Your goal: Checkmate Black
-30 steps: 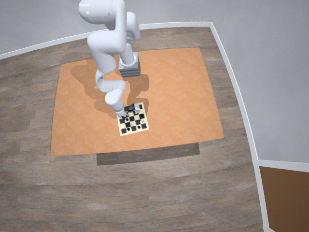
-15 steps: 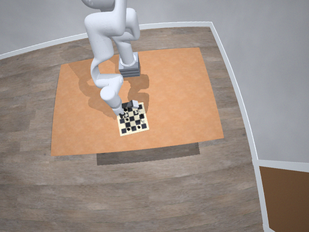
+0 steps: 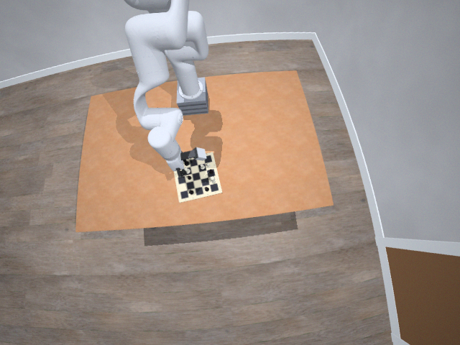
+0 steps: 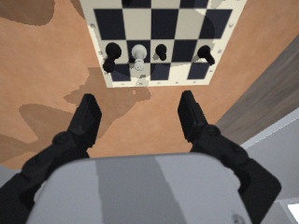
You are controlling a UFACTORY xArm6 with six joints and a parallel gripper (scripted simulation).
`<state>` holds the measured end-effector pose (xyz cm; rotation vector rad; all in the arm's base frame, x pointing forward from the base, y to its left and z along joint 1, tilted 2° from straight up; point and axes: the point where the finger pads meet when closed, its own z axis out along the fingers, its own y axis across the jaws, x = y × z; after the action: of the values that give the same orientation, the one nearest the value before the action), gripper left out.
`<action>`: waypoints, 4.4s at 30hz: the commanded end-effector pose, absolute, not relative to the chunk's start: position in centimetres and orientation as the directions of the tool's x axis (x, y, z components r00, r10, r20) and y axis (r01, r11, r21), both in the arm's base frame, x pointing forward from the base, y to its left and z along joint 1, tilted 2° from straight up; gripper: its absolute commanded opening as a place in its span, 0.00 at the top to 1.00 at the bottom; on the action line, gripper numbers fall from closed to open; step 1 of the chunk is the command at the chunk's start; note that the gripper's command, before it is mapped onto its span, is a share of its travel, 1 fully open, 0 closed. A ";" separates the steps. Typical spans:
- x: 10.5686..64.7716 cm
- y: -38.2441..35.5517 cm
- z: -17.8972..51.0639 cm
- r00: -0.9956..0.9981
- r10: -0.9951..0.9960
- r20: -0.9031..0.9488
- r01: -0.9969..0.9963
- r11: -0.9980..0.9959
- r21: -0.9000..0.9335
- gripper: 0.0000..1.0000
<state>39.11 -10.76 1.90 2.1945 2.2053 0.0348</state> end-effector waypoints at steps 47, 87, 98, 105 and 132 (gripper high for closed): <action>39.0 -10.8 8.4 -0.005 1.000 -0.007 0.999 0.005 0.041 0.00; 39.0 -10.8 8.4 -0.005 1.000 -0.007 0.999 0.005 0.041 0.00; 39.0 -10.8 8.4 -0.005 1.000 -0.007 0.999 0.005 0.041 0.00; 39.0 -10.8 8.4 -0.005 1.000 -0.007 0.999 0.005 0.041 0.00; 39.0 -10.8 8.4 -0.005 1.000 -0.007 0.999 0.005 0.041 0.00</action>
<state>38.87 -10.72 8.26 2.1944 2.2052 0.0349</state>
